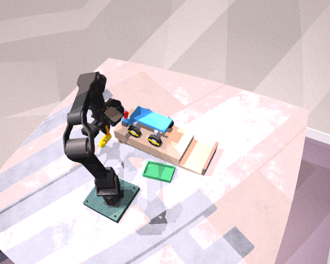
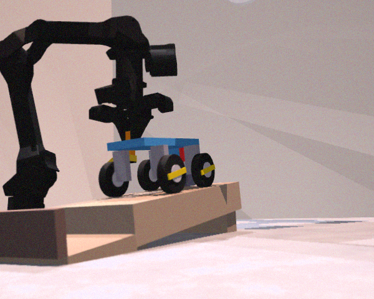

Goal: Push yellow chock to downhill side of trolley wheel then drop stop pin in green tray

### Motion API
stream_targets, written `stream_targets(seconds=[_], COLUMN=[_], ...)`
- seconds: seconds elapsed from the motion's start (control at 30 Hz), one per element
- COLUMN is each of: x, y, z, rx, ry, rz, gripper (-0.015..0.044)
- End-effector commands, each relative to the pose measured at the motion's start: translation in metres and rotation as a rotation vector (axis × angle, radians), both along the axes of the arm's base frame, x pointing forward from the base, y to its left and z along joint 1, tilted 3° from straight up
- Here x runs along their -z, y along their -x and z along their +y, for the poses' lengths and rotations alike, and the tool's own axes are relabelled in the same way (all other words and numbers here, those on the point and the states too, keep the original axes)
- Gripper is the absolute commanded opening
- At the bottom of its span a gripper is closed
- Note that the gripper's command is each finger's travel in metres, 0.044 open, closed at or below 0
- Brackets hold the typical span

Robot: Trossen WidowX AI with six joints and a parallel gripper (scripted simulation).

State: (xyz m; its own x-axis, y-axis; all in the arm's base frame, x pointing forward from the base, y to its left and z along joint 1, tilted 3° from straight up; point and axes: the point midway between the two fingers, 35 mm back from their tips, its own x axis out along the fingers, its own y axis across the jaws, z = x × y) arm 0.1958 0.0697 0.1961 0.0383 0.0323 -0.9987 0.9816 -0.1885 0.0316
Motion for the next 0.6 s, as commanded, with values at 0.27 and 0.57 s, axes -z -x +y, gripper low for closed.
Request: stream_targets(seconds=[0.27,0.57], x=[0.004,0.007], y=[-0.003,-0.005], z=[-0.037,-0.066], rx=[-0.003,-0.003], ry=[-0.002,0.001], rz=[-0.007,-0.008], gripper=[0.0,0.0])
